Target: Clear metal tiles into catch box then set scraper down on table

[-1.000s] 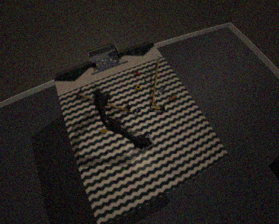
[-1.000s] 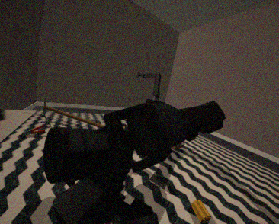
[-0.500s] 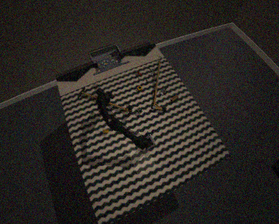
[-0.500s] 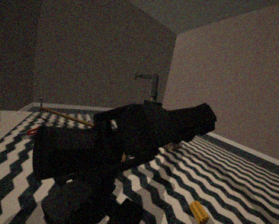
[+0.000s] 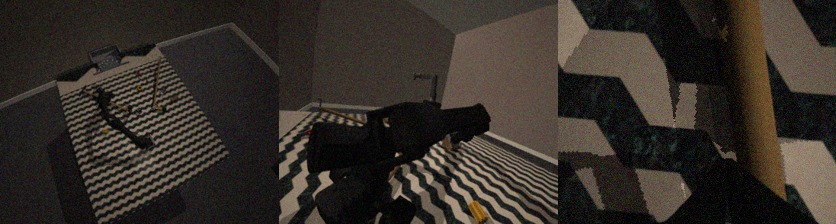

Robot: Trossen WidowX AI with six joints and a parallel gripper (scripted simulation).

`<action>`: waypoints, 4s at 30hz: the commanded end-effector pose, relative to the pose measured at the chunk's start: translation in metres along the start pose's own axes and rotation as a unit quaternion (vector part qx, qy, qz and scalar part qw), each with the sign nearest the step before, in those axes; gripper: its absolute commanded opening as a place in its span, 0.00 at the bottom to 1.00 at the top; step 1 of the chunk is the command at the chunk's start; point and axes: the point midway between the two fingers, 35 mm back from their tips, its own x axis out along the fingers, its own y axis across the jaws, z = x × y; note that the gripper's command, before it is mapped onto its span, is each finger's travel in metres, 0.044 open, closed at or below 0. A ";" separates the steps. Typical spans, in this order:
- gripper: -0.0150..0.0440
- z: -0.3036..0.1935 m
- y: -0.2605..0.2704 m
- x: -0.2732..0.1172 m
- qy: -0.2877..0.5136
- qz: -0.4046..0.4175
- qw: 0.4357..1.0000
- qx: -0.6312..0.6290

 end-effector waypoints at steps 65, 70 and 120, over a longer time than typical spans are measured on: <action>0.25 0.022 0.034 -0.107 -0.081 -0.017 0.996 0.041; 0.25 0.020 0.033 -0.098 -0.081 -0.017 0.996 0.042; 0.25 -0.007 0.039 -0.005 -0.083 -0.014 0.995 0.059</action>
